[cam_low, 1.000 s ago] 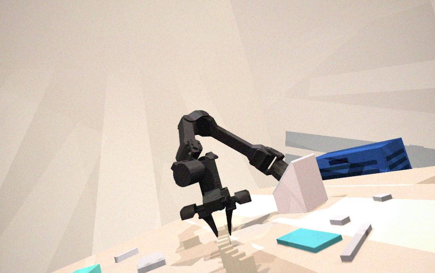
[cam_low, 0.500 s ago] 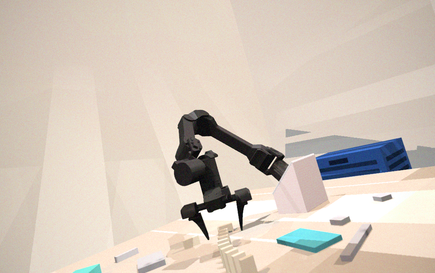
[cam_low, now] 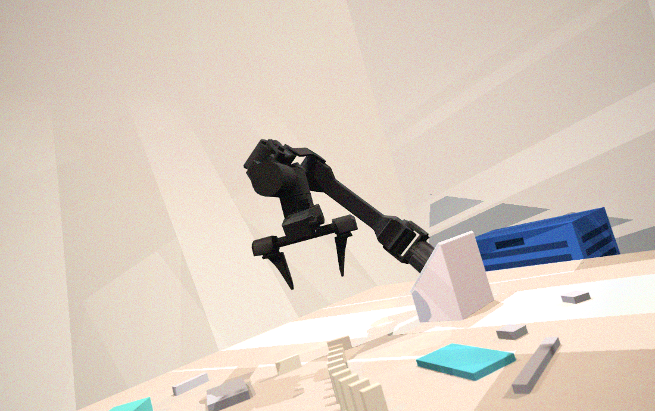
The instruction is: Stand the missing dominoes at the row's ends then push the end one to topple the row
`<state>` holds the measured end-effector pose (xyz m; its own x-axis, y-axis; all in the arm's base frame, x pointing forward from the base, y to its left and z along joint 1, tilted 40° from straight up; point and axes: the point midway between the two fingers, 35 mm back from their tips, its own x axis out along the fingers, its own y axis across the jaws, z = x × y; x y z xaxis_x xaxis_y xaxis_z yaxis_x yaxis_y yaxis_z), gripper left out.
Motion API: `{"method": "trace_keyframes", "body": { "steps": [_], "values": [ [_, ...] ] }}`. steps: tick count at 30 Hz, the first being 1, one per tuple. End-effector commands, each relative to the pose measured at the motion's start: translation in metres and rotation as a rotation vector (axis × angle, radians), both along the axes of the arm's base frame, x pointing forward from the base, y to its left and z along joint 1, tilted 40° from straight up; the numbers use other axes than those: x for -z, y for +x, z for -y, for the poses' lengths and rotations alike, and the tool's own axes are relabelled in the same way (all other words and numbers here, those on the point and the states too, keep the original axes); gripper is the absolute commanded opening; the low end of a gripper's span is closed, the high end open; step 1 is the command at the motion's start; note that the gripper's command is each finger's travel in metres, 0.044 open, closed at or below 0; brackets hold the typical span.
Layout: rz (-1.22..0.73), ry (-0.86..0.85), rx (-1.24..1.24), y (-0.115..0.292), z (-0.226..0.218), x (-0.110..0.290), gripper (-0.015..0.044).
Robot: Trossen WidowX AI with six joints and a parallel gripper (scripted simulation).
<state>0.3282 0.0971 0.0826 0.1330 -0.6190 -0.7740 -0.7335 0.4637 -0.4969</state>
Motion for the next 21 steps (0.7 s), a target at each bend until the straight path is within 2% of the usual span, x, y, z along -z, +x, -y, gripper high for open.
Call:
{"method": "trace_keyframes", "body": {
  "steps": [1,9,11,21],
  "values": [
    [0.137,0.03,0.203,-0.007,0.034,-0.007,0.044],
    [0.741,0.135,0.944,-0.057,0.136,-0.017,0.044],
    [0.842,0.147,1.061,-0.068,0.15,-0.017,0.044],
    [0.855,0.149,1.076,-0.069,0.156,-0.014,0.044]
  ]
}}
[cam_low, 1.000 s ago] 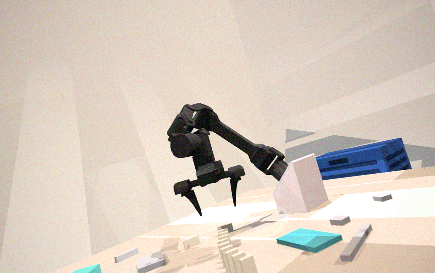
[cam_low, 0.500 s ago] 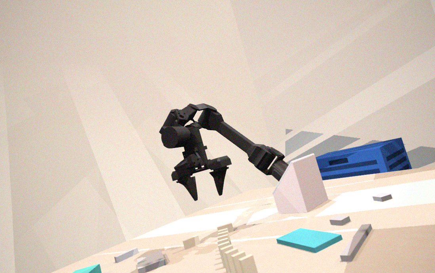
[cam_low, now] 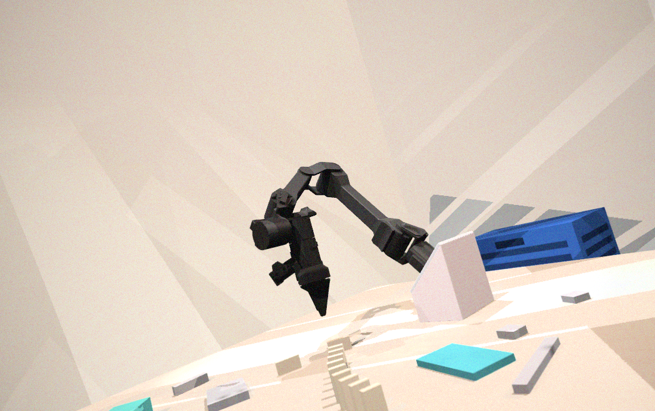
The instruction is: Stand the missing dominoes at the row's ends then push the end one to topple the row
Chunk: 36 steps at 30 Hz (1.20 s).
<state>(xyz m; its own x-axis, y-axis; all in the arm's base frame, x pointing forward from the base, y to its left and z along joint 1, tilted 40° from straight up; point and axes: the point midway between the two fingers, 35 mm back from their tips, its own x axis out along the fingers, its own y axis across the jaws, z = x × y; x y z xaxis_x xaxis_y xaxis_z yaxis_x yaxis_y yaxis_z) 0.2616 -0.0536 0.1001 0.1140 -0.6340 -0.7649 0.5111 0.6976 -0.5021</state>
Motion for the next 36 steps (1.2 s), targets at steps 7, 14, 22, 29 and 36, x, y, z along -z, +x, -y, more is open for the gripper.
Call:
{"method": "trace_keyframes", "body": {
  "steps": [7,14,22,29,36],
  "values": [
    [0.004,-0.007,0.011,0.004,0.041,0.045,0.044],
    [0.004,-0.008,0.011,0.003,0.047,0.049,0.044],
    [0.004,-0.009,0.011,0.004,0.055,0.058,0.044],
    [0.004,-0.009,0.011,0.005,0.056,0.059,0.044],
    [0.004,-0.009,0.011,0.005,0.056,0.059,0.0256]
  ]
}}
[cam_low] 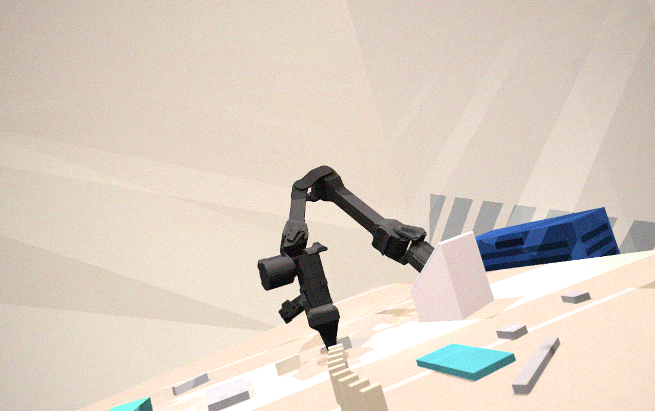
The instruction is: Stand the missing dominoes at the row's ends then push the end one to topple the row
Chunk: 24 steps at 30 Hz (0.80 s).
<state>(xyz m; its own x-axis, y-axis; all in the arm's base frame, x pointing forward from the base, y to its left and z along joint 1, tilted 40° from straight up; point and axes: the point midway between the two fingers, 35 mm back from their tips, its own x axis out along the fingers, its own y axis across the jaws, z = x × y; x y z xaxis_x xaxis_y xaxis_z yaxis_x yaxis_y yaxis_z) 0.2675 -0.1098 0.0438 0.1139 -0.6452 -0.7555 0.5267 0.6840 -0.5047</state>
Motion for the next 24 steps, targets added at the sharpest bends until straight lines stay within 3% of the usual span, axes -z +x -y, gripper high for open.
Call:
{"method": "trace_keyframes", "body": {
  "steps": [1,9,17,24],
  "values": [
    [-0.008,0.004,-0.003,-0.001,0.0,0.002,0.023],
    [-0.008,0.004,-0.003,-0.001,0.0,0.002,0.0028],
    [-0.008,0.004,-0.003,-0.002,-0.005,-0.003,0.0028],
    [-0.008,0.009,-0.003,-0.004,-0.058,-0.065,0.0028]
  ]
}}
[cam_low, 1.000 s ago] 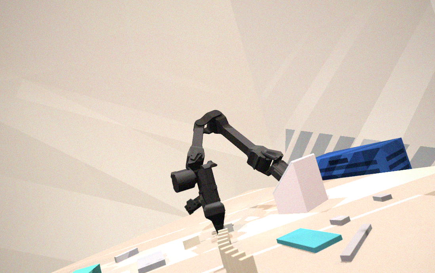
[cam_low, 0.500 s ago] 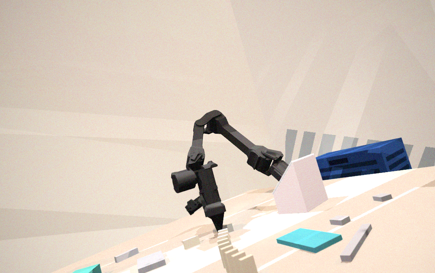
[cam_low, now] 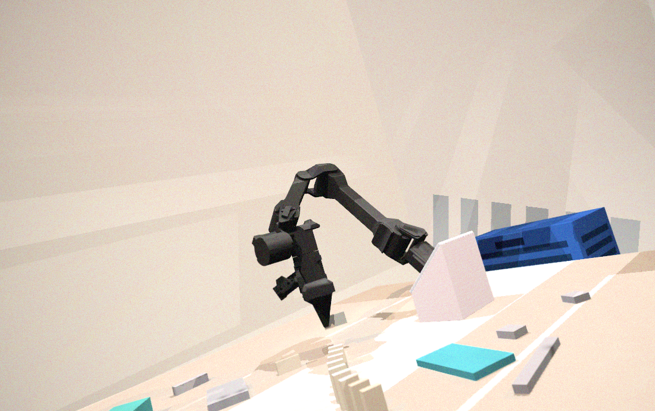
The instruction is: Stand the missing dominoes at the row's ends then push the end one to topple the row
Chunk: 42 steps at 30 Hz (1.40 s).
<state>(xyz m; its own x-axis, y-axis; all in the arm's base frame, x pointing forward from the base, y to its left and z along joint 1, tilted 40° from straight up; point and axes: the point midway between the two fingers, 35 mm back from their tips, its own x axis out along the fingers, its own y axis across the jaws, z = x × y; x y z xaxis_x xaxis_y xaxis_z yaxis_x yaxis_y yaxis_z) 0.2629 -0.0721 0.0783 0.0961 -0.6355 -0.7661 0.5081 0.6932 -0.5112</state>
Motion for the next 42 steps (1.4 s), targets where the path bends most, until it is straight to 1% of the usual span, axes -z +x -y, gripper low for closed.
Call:
{"method": "trace_keyframes", "body": {
  "steps": [1,4,6,12,14,19,25,27,37,42],
  "values": [
    [0.02,-0.002,0.003,0.0,-0.029,-0.04,0.0028],
    [0.019,-0.001,0.003,-0.001,-0.052,-0.068,0.0028],
    [0.019,0.0,0.003,-0.002,-0.062,-0.08,0.0028],
    [0.012,-0.001,-0.005,-0.002,-0.063,-0.082,0.0028],
    [-0.043,-0.006,-0.07,-0.001,-0.055,-0.088,0.0028],
    [-0.25,-0.035,-0.323,0.0,-0.024,-0.114,0.0028],
    [-0.5,-0.086,-0.623,-0.007,0.013,-0.145,0.0028],
    [-0.555,-0.099,-0.686,-0.01,0.021,-0.152,0.0028],
    [-0.562,-0.097,-0.696,-0.011,0.022,-0.152,0.0028],
    [-0.533,0.001,-0.732,-0.014,0.024,-0.138,0.0028]
  ]
}}
